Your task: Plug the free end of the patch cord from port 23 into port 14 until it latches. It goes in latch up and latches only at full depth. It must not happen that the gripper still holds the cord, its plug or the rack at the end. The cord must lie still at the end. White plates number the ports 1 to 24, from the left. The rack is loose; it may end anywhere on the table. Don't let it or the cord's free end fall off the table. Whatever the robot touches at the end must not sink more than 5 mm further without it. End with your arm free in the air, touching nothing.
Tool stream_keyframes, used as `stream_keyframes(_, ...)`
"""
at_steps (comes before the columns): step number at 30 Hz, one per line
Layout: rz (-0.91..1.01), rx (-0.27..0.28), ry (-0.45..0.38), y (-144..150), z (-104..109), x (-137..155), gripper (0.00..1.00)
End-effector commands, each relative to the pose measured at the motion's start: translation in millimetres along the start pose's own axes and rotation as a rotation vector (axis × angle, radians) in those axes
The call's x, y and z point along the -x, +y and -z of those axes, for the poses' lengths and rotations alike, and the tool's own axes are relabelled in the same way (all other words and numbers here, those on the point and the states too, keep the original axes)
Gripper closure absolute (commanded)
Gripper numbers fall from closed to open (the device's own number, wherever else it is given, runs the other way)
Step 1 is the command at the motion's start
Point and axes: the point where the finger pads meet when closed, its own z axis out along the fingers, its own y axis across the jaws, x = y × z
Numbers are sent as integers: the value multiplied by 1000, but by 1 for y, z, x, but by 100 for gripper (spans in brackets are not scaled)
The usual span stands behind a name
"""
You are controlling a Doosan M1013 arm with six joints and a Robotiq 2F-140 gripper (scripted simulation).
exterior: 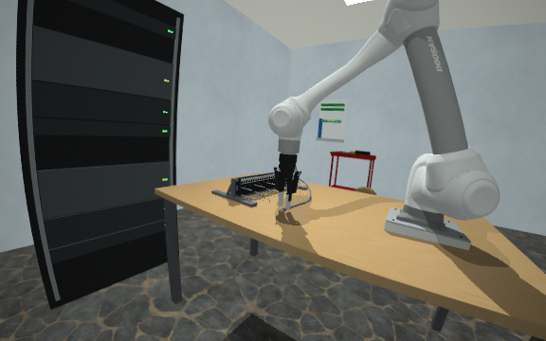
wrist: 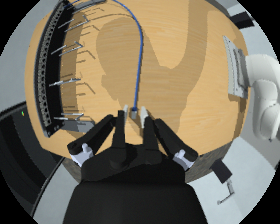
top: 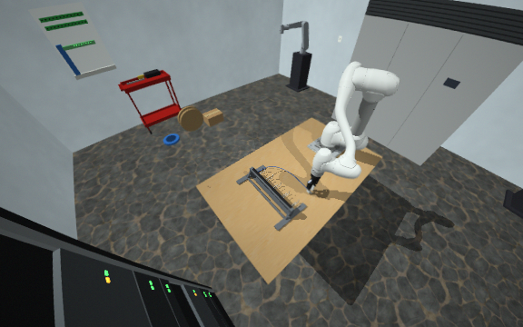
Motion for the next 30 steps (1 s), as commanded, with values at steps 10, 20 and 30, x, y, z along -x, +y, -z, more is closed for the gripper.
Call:
stream_keyframes(10,-1,-3,2,-1,-5,-2,78)
stream_keyframes(20,-1,-3,2,-1,-9,-2,78)
stream_keyframes(30,-1,-3,2,-1,-11,-2,78)
